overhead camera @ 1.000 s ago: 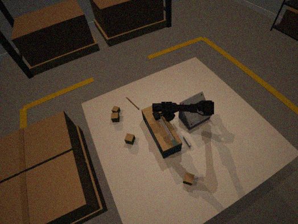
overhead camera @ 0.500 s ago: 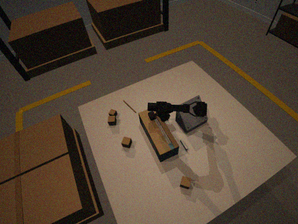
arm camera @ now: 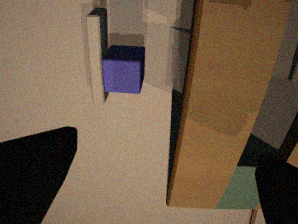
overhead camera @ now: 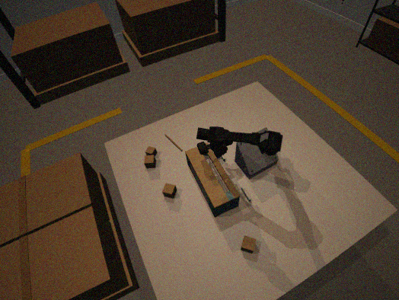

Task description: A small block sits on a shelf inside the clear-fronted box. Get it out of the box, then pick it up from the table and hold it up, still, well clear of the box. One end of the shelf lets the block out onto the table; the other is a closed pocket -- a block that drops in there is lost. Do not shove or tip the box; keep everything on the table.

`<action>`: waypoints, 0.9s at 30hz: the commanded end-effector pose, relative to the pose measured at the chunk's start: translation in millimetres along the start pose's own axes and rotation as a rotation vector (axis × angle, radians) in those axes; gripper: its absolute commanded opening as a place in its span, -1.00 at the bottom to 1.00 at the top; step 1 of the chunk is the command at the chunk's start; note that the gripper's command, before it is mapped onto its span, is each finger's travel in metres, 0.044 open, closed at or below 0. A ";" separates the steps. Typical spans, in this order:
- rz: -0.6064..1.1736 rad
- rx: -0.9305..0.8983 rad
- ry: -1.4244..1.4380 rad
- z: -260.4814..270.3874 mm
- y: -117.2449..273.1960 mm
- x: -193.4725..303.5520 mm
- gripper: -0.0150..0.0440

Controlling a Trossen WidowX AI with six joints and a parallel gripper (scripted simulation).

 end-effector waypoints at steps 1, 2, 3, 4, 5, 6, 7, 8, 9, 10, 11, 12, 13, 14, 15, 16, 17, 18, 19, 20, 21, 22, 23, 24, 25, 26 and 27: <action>-0.026 0.012 -0.228 1.3 -0.1 4.4 0.51; -0.038 0.015 -0.337 2.0 -0.2 6.0 0.47; -0.050 0.016 -0.445 2.7 -0.3 7.7 0.47; -0.063 0.017 -0.554 3.4 -0.4 9.4 0.47; -0.075 0.016 -0.662 4.1 -0.5 11.0 0.47; -0.089 0.014 -0.771 4.9 -0.6 12.6 0.47; -0.102 0.010 -0.879 5.7 -0.7 14.1 0.47; -0.115 0.005 -0.987 6.6 -0.8 15.7 0.47; -0.128 0.000 -1.096 7.5 -0.9 17.3 0.47; -0.141 -0.008 -1.204 8.4 -1.0 18.8 0.47; -0.154 -0.016 -1.312 9.3 -1.1 20.3 0.47; -0.168 -0.026 -1.420 10.3 -1.2 21.9 0.47; -0.181 -0.037 -1.528 11.2 -1.3 23.4 0.47; -0.194 -0.050 -1.635 12.1 -1.4 24.8 0.47; -0.207 -0.064 -1.743 13.0 -1.5 26.3 0.47; -0.220 -0.076 -1.825 13.9 -1.6 27.7 0.47; -0.230 -0.087 -1.886 14.5 -1.6 28.8 0.47; -0.243 -0.099 -1.950 15.3 -1.7 30.2 0.47; -0.250 -0.110 -2.009 15.8 -1.8 30.9 0.47; -0.257 -0.121 -2.068 16.3 -1.9 31.7 0.47; -0.264 -0.133 -2.127 16.7 -1.9 32.4 0.47; -0.270 -0.145 -2.186 17.2 -2.0 33.2 0.47; -0.277 -0.158 -2.245 17.6 -2.0 33.9 0.47; -0.283 -0.172 -2.304 18.1 -2.1 34.6 0.47; -0.289 -0.187 -2.363 18.6 -2.1 35.4 0.47; -0.295 -0.202 -2.421 19.0 -2.2 36.1 0.47; -0.301 -0.217 -2.480 19.5 -2.2 36.9 0.47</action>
Point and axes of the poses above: the point midway between the two fingers, 35 mm back from their tips, its own y axis back along the fingers, its own z axis across the jaws, x = y × z, the point moved 1 cm from there along y, back along the fingers, and after that the axes turned 7 degrees about -y, right-handed, at the moved point
